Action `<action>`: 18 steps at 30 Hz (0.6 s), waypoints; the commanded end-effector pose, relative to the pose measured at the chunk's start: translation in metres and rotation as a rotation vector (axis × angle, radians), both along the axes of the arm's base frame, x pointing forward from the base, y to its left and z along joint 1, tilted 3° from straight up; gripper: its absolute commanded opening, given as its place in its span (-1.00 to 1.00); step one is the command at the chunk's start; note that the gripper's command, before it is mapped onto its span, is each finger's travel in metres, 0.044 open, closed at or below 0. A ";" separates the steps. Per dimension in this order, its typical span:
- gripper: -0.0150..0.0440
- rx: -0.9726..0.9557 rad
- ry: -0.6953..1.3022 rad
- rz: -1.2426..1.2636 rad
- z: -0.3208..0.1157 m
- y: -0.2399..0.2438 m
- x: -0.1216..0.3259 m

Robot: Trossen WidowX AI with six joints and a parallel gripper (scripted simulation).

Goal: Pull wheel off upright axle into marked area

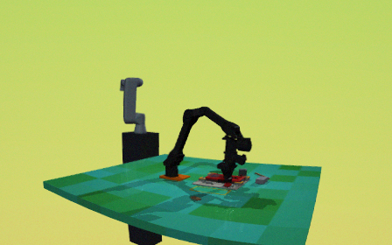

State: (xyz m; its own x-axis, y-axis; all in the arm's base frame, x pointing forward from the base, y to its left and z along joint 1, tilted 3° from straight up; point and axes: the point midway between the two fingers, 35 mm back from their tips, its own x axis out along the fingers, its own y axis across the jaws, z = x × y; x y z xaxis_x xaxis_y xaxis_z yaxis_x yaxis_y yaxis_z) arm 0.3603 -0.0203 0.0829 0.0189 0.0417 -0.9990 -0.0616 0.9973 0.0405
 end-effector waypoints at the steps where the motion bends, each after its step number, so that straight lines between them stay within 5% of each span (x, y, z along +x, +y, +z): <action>1: -0.49 -0.001 -0.019 0.000 0.014 -0.001 -0.001; 18: -0.49 0.000 -0.019 -0.001 0.019 -0.001 -0.001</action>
